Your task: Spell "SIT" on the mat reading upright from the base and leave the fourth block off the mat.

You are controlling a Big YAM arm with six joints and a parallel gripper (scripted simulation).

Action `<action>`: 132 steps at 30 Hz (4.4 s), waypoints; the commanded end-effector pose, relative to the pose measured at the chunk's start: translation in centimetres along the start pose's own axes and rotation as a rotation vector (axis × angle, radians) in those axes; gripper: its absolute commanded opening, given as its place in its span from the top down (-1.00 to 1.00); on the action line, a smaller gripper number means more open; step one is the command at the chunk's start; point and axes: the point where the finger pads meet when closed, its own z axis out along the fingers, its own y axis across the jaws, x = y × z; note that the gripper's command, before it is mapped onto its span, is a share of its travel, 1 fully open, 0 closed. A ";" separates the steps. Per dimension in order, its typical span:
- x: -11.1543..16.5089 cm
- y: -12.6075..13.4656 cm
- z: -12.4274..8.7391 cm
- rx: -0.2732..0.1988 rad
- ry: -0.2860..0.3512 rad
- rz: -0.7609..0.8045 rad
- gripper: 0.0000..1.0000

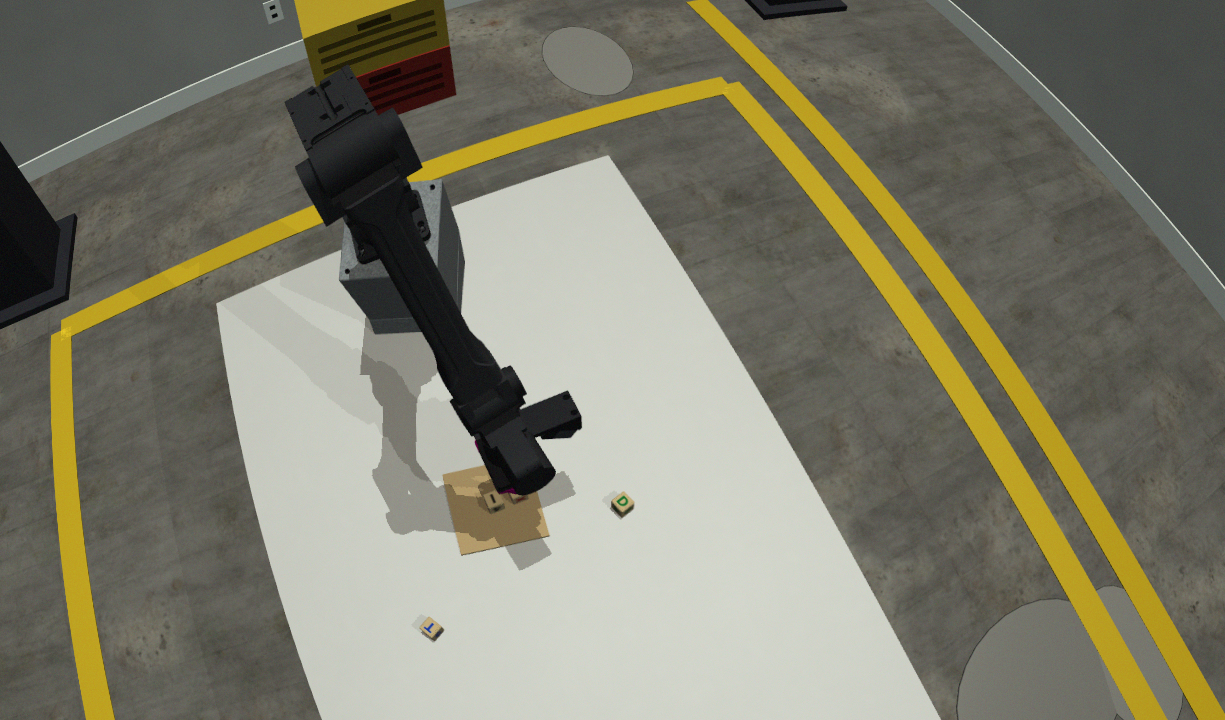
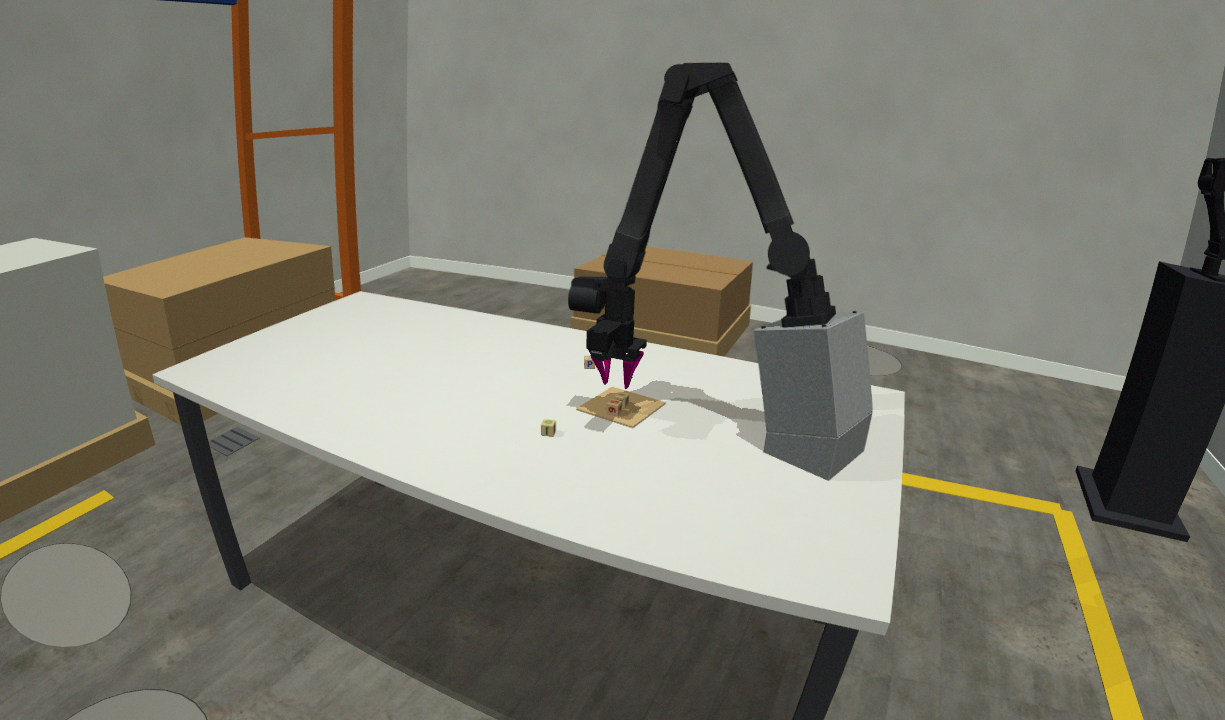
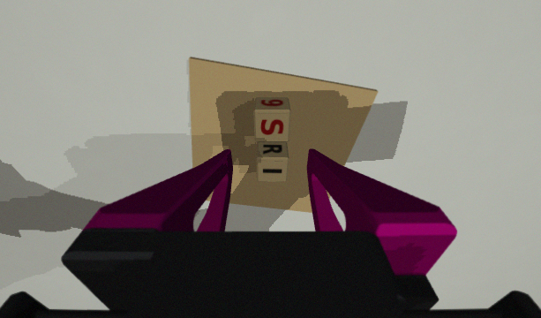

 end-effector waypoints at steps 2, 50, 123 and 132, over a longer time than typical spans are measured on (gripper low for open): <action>-0.5 -0.3 -1.8 0.011 -0.003 0.001 0.07; 20.1 -16.4 -2.5 0.032 -0.006 0.949 -1.00; 22.2 -17.7 0.3 0.046 -0.009 1.100 -0.20; 22.2 -17.7 1.7 0.045 -0.008 1.100 -0.20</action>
